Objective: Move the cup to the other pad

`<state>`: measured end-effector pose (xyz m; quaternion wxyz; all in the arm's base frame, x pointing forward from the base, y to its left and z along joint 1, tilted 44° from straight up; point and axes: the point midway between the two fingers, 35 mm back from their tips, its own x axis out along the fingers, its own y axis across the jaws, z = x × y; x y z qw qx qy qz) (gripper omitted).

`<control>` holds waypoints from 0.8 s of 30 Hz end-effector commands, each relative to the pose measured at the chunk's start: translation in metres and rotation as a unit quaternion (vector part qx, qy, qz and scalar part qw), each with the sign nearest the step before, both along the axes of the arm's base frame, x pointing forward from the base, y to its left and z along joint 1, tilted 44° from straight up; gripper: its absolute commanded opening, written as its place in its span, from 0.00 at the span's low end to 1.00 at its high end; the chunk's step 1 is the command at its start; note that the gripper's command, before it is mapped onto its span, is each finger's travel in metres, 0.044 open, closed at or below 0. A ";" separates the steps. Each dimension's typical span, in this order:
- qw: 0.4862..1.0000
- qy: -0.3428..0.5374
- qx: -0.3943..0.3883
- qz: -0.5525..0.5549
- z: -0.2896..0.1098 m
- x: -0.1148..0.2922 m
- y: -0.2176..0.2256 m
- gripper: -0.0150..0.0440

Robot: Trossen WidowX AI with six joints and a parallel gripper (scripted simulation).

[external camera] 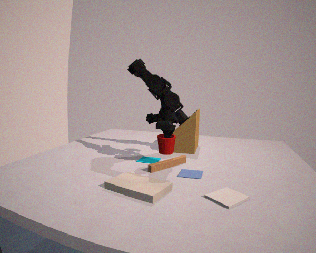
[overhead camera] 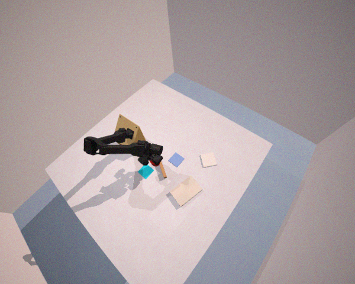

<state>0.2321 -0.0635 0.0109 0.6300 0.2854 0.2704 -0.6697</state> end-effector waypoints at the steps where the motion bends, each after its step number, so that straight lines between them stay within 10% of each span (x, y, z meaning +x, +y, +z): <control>1: 1.000 -0.002 -0.003 0.003 0.006 -0.003 -0.004 0.25; 24: 1.000 -0.001 -0.003 0.003 0.029 -0.022 -0.025 0.25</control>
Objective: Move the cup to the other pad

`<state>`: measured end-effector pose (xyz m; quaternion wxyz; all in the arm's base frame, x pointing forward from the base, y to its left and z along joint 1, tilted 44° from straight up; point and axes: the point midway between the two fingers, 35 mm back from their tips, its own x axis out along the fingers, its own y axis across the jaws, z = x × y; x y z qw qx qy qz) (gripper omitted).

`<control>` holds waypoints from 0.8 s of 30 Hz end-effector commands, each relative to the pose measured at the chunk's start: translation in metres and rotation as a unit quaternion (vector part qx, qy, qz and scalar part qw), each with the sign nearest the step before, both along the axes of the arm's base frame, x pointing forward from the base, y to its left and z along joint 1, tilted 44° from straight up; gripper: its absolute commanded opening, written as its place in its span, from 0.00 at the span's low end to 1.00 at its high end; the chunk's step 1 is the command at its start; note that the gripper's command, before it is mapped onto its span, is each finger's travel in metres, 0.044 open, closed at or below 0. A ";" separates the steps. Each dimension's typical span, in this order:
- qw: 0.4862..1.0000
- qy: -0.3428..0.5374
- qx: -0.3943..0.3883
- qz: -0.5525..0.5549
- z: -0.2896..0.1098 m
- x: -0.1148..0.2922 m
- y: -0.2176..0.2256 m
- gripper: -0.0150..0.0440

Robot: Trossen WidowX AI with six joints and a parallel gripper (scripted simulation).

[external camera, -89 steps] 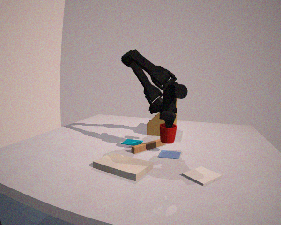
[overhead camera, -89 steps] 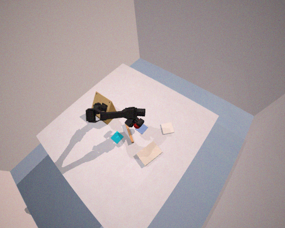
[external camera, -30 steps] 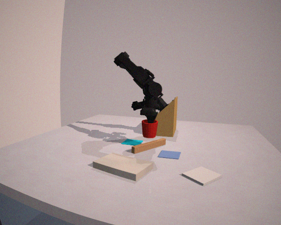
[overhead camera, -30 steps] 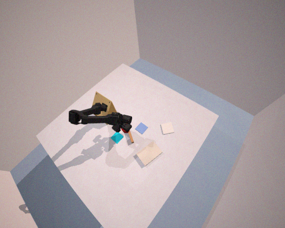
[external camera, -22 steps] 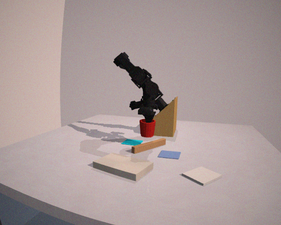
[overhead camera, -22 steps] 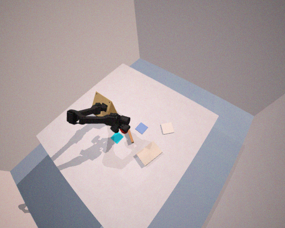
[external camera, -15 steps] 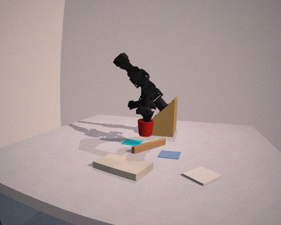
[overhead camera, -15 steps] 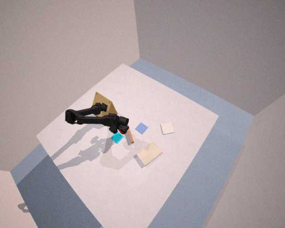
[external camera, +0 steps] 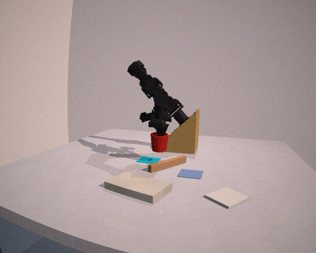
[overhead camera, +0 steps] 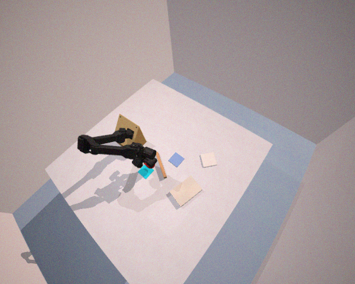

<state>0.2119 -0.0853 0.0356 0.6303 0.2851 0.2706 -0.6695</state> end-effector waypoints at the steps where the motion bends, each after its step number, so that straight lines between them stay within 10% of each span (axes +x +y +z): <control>1: 1.000 -0.002 -0.003 0.002 0.006 -0.003 -0.004 0.25; 24: 1.000 -0.001 -0.004 0.002 0.029 -0.022 -0.024 0.25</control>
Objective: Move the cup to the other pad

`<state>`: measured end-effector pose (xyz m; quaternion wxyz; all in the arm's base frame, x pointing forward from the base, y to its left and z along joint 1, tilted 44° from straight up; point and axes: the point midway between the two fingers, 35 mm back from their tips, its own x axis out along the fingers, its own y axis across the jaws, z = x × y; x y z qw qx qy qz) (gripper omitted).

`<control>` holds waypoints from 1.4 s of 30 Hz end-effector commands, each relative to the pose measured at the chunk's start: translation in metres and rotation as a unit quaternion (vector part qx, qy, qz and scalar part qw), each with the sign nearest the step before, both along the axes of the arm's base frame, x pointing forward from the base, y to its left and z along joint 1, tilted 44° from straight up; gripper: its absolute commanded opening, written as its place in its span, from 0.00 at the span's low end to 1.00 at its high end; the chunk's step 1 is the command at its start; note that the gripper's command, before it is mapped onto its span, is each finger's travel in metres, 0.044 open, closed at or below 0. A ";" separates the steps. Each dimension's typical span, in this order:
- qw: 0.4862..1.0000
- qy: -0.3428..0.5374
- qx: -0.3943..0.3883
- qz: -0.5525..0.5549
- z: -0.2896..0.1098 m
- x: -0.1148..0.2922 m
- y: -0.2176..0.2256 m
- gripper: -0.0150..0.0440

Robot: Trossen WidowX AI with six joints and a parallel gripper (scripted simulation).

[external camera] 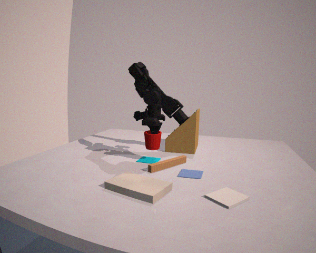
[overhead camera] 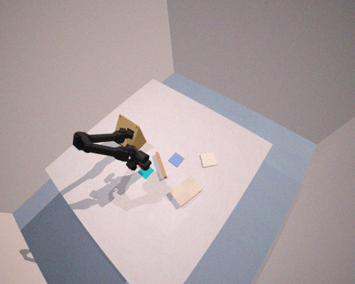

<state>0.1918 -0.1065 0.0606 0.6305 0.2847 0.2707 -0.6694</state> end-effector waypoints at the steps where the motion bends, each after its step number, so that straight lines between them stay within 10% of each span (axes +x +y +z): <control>1: 1.000 -0.001 -0.003 0.002 0.005 -0.003 -0.004 0.25; 42: 1.000 -0.002 -0.003 0.002 -0.017 -0.008 -0.032 0.25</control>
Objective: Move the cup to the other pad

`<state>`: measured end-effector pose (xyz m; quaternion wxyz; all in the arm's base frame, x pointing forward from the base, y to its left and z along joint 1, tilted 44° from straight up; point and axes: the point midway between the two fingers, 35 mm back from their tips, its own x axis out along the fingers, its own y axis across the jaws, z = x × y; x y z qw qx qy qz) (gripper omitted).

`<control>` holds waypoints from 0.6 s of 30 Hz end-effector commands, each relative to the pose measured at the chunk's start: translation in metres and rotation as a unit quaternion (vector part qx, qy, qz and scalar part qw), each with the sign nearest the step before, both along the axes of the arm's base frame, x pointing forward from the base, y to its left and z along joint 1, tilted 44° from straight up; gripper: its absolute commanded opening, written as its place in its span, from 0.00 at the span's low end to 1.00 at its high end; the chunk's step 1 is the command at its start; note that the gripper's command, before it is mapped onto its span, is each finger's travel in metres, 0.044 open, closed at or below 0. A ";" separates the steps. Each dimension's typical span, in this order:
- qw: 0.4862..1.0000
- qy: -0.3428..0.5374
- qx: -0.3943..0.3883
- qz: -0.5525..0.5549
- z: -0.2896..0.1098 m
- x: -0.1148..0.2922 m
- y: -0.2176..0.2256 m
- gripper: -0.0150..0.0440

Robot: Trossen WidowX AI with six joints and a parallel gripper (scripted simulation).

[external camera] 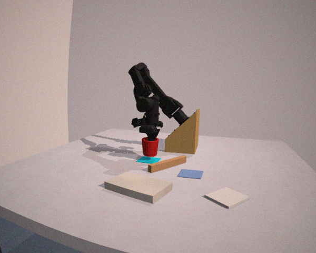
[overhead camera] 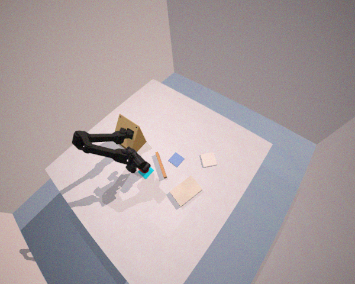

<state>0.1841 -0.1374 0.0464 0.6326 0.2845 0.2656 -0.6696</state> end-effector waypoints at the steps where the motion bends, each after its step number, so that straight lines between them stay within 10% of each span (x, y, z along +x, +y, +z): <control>1: 1.000 0.002 0.001 0.002 -0.003 0.000 -0.002 0.25; 18: 1.000 0.002 -0.001 0.002 -0.013 -0.003 -0.015 0.25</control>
